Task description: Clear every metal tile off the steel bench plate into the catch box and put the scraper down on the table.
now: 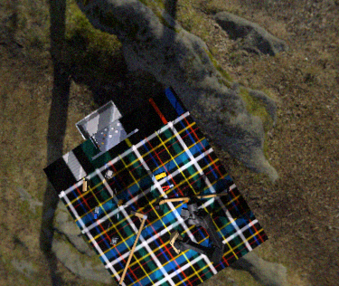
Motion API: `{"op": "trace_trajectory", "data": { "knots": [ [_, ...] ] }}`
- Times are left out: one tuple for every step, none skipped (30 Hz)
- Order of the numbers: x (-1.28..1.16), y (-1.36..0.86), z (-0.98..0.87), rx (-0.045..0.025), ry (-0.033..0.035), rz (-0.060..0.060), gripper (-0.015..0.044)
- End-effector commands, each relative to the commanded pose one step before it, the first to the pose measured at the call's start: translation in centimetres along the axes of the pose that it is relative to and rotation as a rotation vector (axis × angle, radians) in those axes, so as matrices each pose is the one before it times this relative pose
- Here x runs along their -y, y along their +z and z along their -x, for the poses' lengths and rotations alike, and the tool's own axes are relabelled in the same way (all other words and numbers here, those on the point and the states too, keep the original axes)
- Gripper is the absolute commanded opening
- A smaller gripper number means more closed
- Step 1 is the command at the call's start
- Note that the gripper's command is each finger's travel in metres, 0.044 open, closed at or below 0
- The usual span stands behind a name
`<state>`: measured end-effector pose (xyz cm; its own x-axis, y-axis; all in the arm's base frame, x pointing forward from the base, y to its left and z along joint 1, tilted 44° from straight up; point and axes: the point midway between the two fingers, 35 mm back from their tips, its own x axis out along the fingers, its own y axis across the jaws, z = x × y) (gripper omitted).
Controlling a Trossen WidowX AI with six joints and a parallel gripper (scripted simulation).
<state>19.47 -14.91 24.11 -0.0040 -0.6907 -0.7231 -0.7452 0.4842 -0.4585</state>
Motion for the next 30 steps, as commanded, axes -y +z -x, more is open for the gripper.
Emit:
{"op": "trace_trajectory", "data": {
  "knots": [
    [-1.261,-0.144,0.486,-0.00581,-0.00015,0.0589,0.0000],
    [-0.418,-0.007,0.126,-0.00086,0.00044,0.0212,0.0000],
    [-0.416,-0.005,0.119,-0.00096,0.00034,0.0212,0.0000],
    [-0.414,-0.003,0.112,-0.00105,0.00024,0.0212,0.0000],
    [-0.409,0.000,0.104,-0.00114,0.00015,0.0211,0.0000],
    [-0.319,0.002,0.076,-0.00096,0.00005,0.0165,0.0000],
    [-0.191,0.003,0.044,-0.00061,0.00000,0.0099,0.0000],
    [-0.063,0.001,0.014,-0.00021,0.00000,0.0033,0.0000],
    [0.000,0.000,0.000,0.00000,0.00000,0.0000,0.0000],
    [0.000,0.000,0.000,0.00000,0.00000,0.0000,0.0000],
    [0.000,0.000,0.000,0.00000,0.00000,0.0000,0.0000],
    [0.000,0.000,0.000,0.00000,0.00000,0.0000,0.0000],
    [0.005,0.008,-0.033,0.00016,0.00015,-0.0001,0.0000],
    [0.010,0.016,-0.065,0.00032,0.00030,-0.0001,0.0000],
    [0.015,0.023,-0.098,0.00047,0.00043,-0.0002,0.0000],
    [0.019,0.031,-0.131,0.00062,0.00056,-0.0002,0.0000],
    [0.024,0.036,-0.162,0.00074,0.00066,-0.0002,0.0000],
    [0.027,0.040,-0.186,0.00083,0.00072,-0.0003,0.0000],
    [0.028,0.040,-0.197,0.00084,0.00072,-0.0003,0.0000],
    [0.027,0.039,-0.199,0.00082,0.00068,-0.0003,0.0000],
    [0.027,0.036,-0.199,0.00079,0.00063,-0.0003,0.0000],
    [0.026,0.034,-0.200,0.00076,0.00059,-0.0003,0.0000],
    [0.025,0.032,-0.200,0.00073,0.00055,-0.0003,0.0000],
    [0.025,0.030,-0.201,0.00070,0.00051,-0.0003,0.0000],
    [0.024,0.028,-0.201,0.00066,0.00046,-0.0002,0.0000],
    [0.023,0.026,-0.201,0.00063,0.00042,-0.0002,0.0000],
    [0.022,0.024,-0.202,0.00060,0.00038,-0.0002,0.0000],
    [0.021,0.022,-0.202,0.00056,0.00034,-0.0002,0.0000],
    [0.021,0.020,-0.202,0.00053,0.00030,-0.0002,0.0000],
    [0.020,0.018,-0.202,0.00049,0.00026,-0.0002,0.0000]
  ]
}}
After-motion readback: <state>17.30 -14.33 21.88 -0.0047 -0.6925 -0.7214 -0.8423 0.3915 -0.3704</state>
